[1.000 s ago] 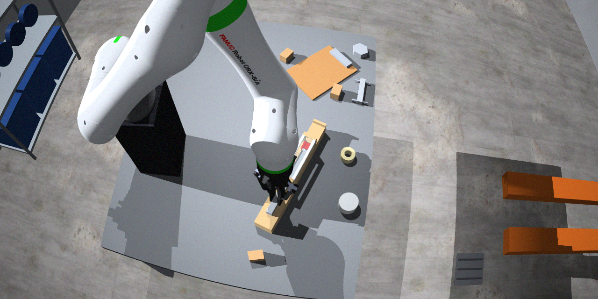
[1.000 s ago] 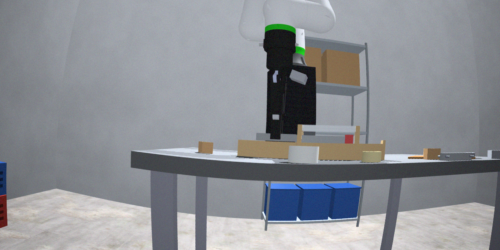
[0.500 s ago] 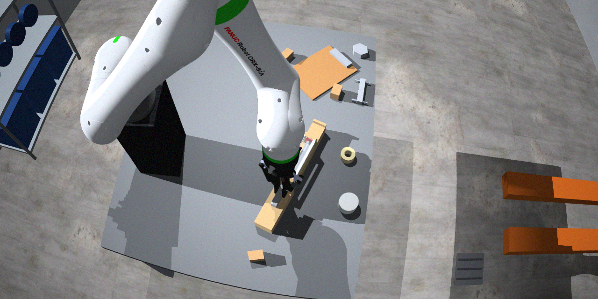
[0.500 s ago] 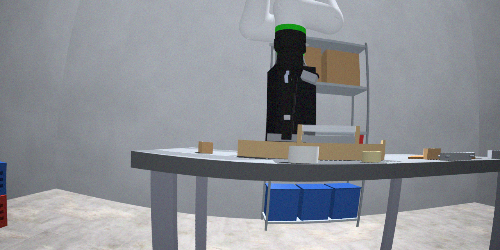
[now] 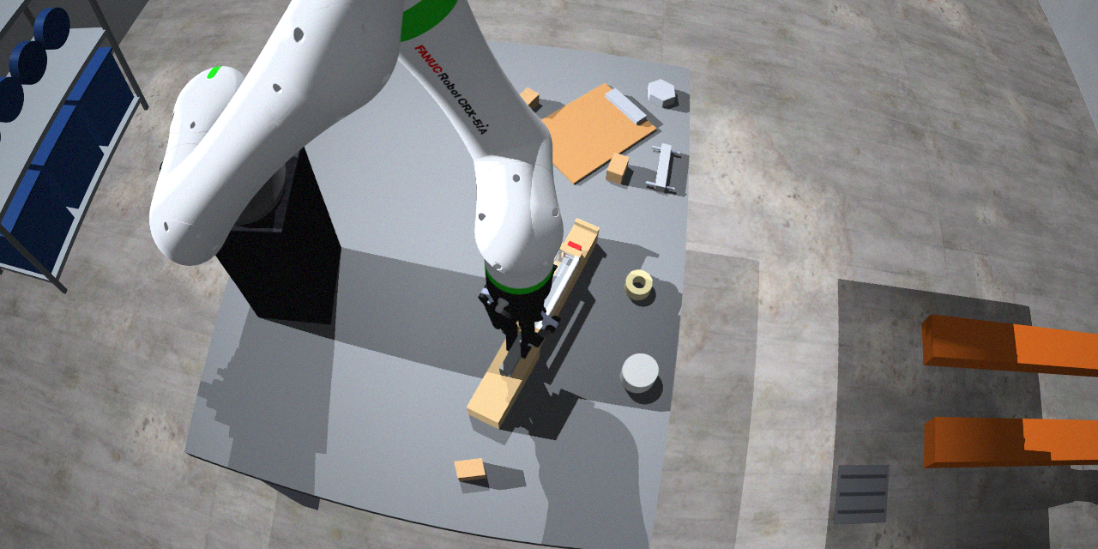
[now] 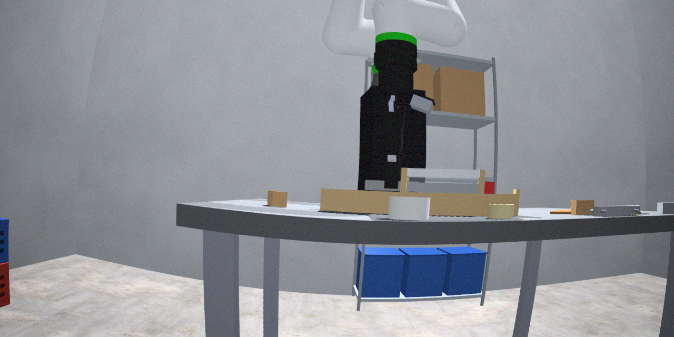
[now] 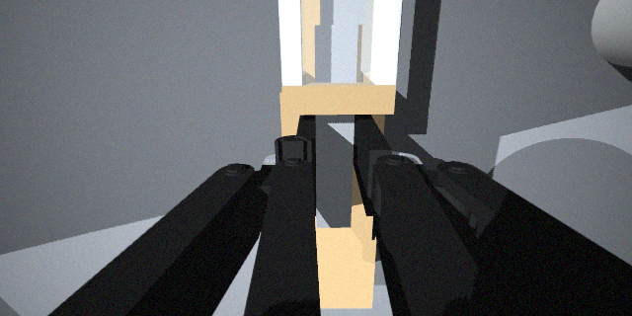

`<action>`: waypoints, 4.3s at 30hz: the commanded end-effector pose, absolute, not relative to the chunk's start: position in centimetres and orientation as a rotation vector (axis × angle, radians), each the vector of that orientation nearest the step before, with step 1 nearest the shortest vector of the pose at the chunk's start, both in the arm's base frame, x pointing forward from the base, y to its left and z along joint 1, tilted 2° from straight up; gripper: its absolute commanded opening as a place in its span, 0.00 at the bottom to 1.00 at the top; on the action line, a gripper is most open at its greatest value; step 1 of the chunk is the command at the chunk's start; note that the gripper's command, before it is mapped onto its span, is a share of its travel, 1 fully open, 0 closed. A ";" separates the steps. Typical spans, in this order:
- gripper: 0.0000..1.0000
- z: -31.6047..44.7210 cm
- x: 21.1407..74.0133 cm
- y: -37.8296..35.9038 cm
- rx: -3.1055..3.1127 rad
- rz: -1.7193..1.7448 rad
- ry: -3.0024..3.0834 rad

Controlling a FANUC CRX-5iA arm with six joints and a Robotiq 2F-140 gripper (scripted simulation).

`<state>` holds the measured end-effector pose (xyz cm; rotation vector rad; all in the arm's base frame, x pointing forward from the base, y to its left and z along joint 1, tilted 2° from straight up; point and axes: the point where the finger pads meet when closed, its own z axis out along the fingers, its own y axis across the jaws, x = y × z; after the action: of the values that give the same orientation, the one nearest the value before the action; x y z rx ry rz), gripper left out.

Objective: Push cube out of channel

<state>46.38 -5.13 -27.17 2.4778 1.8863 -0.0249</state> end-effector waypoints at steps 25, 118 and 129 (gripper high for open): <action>0.10 -27.1 46.5 -5.1 2.477 -0.023 1.886; 0.10 -20.4 46.4 -5.0 2.477 -0.023 1.886; 0.10 -20.2 44.4 -12.3 2.477 -0.023 1.886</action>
<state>44.75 -10.21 -20.34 2.4772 1.8822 -0.0296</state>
